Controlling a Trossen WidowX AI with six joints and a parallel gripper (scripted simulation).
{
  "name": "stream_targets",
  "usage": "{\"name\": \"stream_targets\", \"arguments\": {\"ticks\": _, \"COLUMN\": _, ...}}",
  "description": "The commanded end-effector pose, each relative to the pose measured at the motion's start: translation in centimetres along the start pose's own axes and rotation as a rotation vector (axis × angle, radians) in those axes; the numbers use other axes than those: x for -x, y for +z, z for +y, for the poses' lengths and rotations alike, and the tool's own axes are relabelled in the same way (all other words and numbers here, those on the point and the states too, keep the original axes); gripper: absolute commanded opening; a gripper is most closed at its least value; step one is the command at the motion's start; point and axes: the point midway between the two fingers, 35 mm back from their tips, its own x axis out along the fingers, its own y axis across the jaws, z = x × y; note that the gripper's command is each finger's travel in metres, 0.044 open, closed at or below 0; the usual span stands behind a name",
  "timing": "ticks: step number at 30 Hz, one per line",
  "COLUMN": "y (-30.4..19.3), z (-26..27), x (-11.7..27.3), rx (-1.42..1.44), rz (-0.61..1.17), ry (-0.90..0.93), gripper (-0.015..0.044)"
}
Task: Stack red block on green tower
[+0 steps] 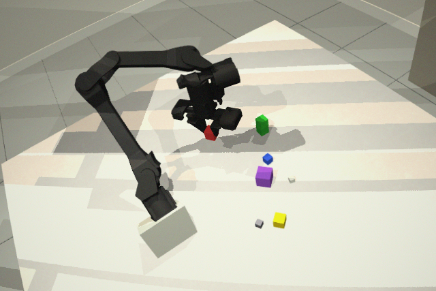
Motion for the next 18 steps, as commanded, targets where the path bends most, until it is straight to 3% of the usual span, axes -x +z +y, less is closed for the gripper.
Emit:
{"name": "stream_targets", "arguments": {"ticks": 1, "y": 0.0, "z": 0.0, "x": 0.8, "rx": 0.005, "rz": 0.002, "ry": -0.002, "gripper": 0.0000}}
{"name": "stream_targets", "arguments": {"ticks": 18, "y": 3.7, "z": -1.9, "x": 1.7, "rx": 0.006, "rz": 0.002, "ry": -0.004, "gripper": 0.0000}}
